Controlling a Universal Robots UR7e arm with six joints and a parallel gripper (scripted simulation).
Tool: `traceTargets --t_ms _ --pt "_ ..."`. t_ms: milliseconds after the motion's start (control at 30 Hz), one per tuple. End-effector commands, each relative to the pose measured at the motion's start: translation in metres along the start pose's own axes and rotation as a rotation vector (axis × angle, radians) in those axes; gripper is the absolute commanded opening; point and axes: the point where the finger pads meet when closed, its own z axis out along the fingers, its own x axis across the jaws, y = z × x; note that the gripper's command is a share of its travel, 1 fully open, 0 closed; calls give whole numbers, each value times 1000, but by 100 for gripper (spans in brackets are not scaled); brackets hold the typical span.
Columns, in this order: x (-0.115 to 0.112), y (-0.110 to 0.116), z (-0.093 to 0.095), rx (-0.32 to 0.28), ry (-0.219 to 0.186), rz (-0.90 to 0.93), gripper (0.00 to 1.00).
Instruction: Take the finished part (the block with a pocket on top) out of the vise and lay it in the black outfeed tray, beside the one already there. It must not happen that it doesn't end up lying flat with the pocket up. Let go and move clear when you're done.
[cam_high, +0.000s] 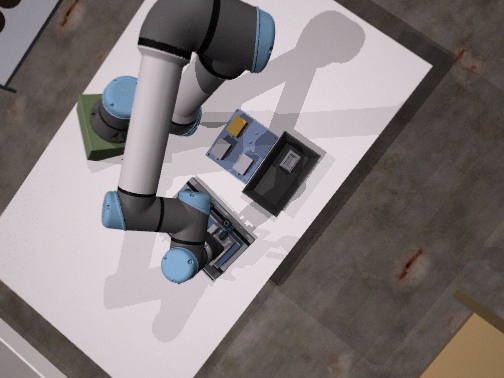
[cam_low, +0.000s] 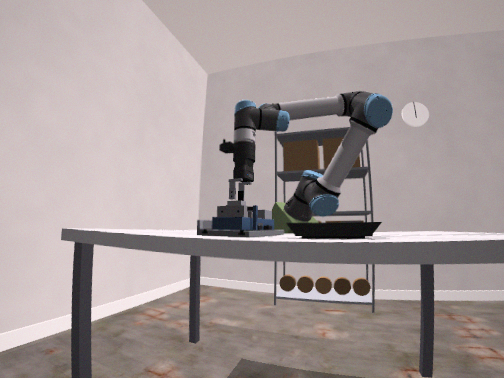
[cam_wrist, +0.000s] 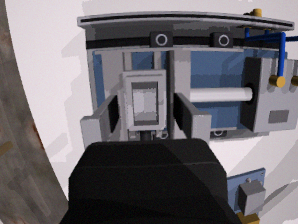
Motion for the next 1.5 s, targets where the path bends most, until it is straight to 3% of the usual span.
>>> traceTargets --t_ms 0,1467 --pt "0 0 0 1 -1 0 100" --pt "0 0 6 1 -1 0 100"
